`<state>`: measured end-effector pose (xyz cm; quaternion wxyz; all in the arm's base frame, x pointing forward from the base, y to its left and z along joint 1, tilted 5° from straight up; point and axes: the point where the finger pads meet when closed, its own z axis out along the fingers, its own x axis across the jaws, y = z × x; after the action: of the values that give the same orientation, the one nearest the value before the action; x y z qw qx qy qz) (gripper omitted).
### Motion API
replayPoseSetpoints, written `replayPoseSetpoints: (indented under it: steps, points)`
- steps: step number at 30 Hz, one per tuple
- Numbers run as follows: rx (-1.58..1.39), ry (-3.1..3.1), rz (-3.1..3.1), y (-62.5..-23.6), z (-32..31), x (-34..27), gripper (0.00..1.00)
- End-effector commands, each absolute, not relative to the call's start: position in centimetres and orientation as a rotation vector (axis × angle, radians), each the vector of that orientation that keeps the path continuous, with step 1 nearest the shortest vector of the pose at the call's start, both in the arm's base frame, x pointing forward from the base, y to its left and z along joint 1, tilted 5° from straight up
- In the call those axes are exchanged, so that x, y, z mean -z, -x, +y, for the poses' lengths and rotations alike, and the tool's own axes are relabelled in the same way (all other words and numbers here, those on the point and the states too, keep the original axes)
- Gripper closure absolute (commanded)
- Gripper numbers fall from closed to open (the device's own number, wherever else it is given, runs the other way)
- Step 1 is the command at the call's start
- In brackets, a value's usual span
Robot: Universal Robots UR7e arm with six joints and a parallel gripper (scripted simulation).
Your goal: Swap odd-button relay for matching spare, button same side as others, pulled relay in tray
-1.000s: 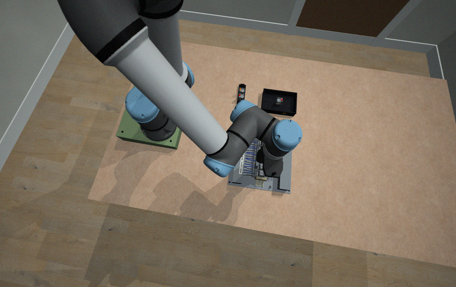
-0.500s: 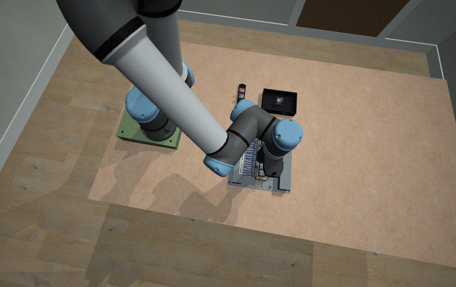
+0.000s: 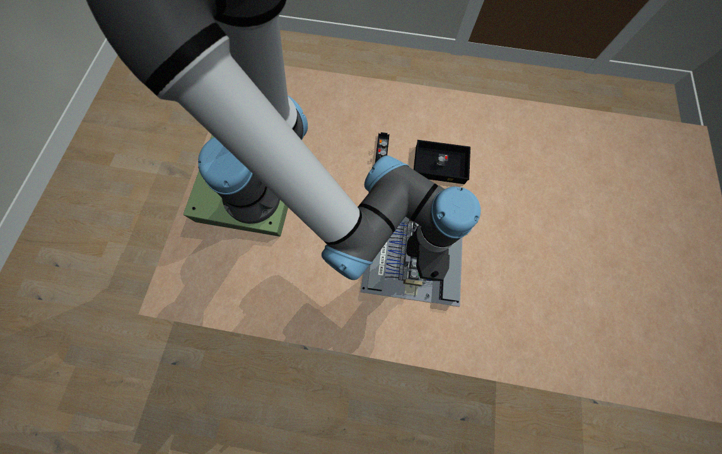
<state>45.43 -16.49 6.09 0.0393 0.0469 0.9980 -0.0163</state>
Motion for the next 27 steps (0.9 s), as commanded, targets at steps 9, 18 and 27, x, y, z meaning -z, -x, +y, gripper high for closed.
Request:
replayPoseSetpoints:
  steps: [9,18,27]
  points:
    - [0.051,-0.144,3.058,-45.43,-16.5,-6.56,0.0]
    - [0.051,-0.144,3.058,-45.43,-16.5,-6.56,0.0]
    - [0.051,-0.144,3.058,-45.4,-16.48,-6.95,0.0]
